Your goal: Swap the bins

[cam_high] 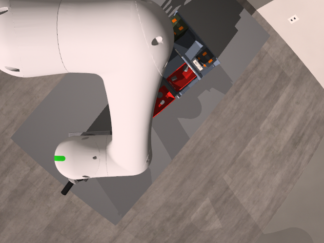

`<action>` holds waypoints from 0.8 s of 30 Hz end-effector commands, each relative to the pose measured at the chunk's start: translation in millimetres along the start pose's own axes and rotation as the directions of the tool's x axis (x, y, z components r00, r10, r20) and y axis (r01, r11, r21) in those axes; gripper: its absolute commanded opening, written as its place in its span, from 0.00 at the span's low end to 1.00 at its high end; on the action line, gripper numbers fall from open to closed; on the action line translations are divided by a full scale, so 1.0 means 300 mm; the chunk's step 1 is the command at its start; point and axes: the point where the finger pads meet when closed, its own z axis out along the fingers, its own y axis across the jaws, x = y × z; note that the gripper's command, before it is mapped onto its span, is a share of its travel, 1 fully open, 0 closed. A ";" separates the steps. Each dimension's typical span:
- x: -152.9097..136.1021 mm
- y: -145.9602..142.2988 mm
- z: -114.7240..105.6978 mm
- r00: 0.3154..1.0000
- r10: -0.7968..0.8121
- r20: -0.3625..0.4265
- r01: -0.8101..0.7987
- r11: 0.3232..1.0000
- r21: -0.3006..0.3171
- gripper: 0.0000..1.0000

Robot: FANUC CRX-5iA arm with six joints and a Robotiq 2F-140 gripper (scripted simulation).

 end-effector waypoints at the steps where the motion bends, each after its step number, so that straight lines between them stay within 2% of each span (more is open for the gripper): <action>1: 0.002 -0.002 -0.015 1.000 0.000 -0.001 0.000 1.000 0.001 0.24; 24: 0.002 -0.001 -0.142 1.000 0.000 -0.001 0.000 1.000 0.001 0.24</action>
